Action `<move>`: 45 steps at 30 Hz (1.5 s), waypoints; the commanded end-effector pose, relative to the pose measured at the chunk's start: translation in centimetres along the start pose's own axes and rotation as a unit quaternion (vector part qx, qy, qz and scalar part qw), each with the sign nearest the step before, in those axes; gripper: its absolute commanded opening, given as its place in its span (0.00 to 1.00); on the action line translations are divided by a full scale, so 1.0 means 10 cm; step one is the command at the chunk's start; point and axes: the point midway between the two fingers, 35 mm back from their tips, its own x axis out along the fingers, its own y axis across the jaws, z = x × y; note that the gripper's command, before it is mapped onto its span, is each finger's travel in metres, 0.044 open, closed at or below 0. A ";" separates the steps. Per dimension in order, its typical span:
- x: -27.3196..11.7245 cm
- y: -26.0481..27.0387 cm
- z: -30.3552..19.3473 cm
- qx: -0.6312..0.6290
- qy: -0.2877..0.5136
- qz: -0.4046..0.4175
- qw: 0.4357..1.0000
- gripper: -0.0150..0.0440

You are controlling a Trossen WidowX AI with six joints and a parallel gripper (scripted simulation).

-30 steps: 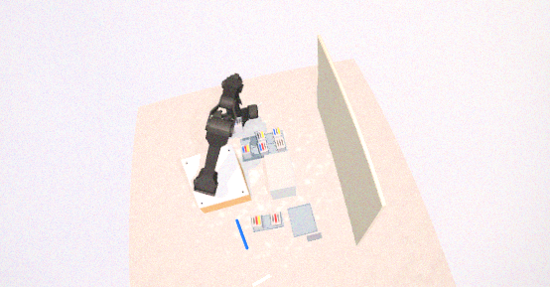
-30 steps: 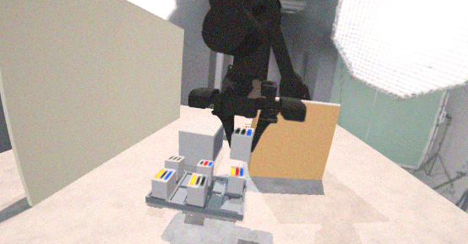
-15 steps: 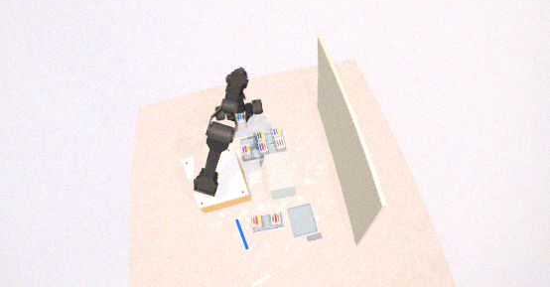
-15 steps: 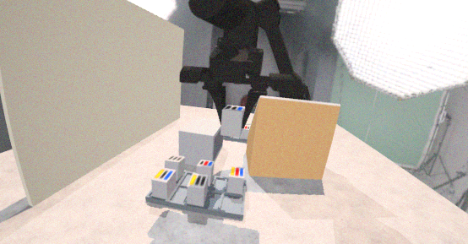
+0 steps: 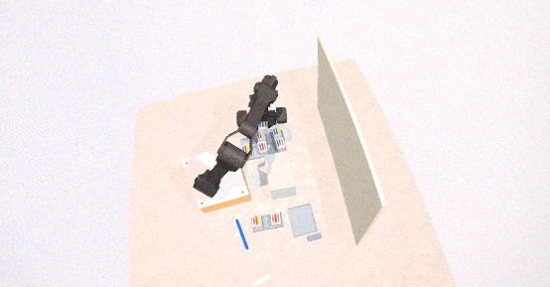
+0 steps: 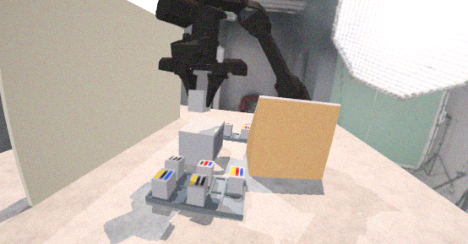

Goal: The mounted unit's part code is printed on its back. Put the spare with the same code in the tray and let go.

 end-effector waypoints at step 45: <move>-0.22 -1.17 -3.29 -0.030 0.061 -0.021 0.997 0.25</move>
